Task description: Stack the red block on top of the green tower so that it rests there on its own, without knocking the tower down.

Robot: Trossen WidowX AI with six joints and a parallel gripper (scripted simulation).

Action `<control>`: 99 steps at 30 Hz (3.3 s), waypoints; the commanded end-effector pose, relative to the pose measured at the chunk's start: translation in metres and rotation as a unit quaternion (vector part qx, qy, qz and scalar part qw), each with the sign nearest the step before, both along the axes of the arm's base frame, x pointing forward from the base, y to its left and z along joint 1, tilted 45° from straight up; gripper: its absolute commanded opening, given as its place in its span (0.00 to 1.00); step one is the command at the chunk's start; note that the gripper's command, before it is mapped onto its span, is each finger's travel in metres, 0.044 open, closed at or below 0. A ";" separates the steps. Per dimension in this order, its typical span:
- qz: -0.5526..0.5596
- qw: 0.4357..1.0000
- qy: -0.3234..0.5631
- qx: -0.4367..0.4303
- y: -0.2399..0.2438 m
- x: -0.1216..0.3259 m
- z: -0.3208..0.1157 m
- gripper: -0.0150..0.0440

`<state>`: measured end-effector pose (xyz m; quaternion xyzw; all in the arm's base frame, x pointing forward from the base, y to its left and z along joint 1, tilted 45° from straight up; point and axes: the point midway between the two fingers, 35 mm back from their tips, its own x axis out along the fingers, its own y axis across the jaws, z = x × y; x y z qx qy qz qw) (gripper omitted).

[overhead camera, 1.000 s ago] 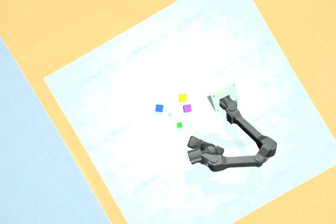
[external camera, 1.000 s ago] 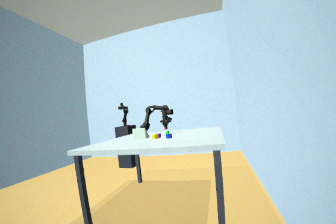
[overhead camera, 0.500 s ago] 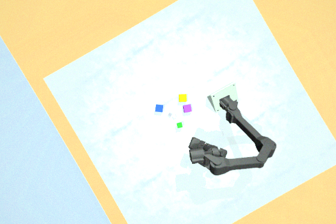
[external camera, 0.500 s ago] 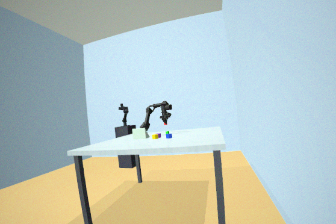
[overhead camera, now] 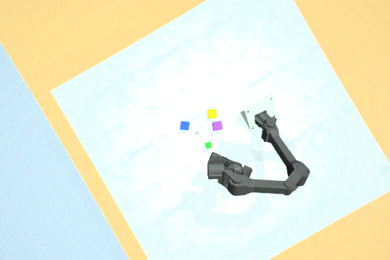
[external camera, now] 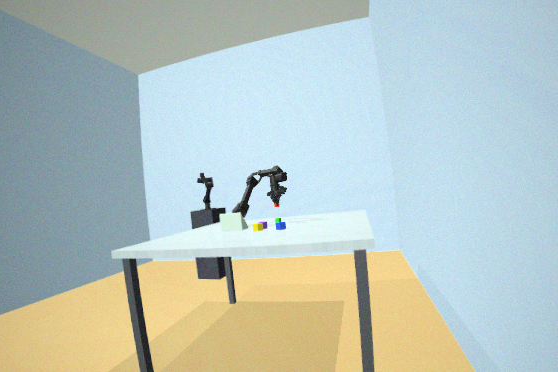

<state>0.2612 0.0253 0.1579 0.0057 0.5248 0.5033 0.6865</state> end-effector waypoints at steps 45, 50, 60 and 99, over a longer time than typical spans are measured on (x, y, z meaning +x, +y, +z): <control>0.014 1.000 -0.008 0.000 -0.029 0.036 -0.124 0.25; 0.014 1.000 -0.008 0.000 -0.029 0.036 -0.124 0.25; 0.014 1.000 -0.008 0.000 -0.029 0.036 -0.124 0.25; 0.017 1.000 -0.008 -0.001 -0.030 0.036 -0.124 1.00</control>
